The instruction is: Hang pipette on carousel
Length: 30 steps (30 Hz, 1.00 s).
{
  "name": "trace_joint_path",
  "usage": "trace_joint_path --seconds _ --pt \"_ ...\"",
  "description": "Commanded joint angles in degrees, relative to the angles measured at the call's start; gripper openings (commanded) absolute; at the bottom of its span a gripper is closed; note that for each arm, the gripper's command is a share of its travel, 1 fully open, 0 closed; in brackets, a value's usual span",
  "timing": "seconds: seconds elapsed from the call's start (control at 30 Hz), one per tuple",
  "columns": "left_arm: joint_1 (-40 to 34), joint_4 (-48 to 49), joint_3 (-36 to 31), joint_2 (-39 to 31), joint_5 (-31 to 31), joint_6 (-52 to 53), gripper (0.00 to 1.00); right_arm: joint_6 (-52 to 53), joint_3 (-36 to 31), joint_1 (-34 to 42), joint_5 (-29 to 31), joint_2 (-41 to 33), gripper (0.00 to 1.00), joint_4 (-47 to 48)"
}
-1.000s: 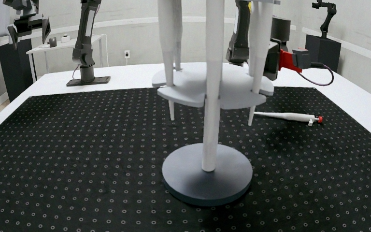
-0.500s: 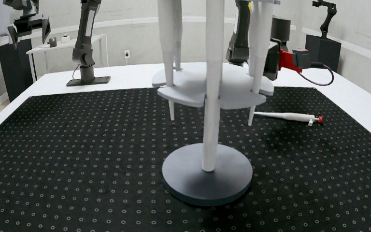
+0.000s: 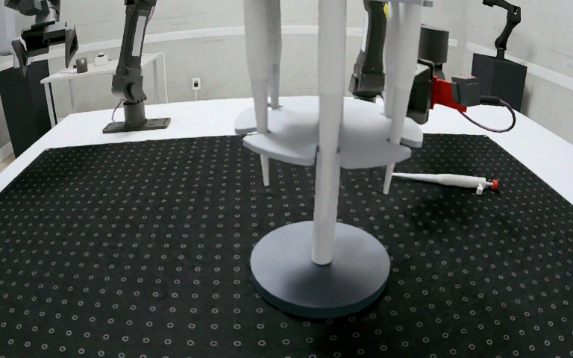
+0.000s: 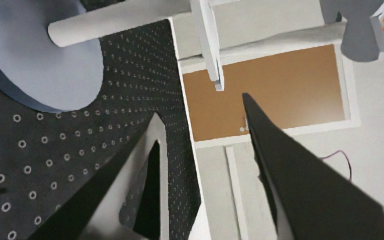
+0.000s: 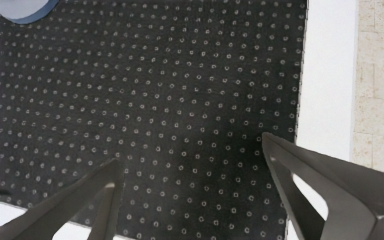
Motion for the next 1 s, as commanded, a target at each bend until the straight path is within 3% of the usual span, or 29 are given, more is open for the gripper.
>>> trace_joint_path --seconds 0.0,0.97 --pt "0.3 0.9 2.1 -2.2 -0.1 0.4 0.49 -0.3 1.1 -0.5 -0.9 0.4 1.0 0.5" --pt "0.5 -1.3 2.3 -3.0 0.1 0.4 0.49 -0.3 1.1 -0.5 -0.9 0.4 1.0 0.5"
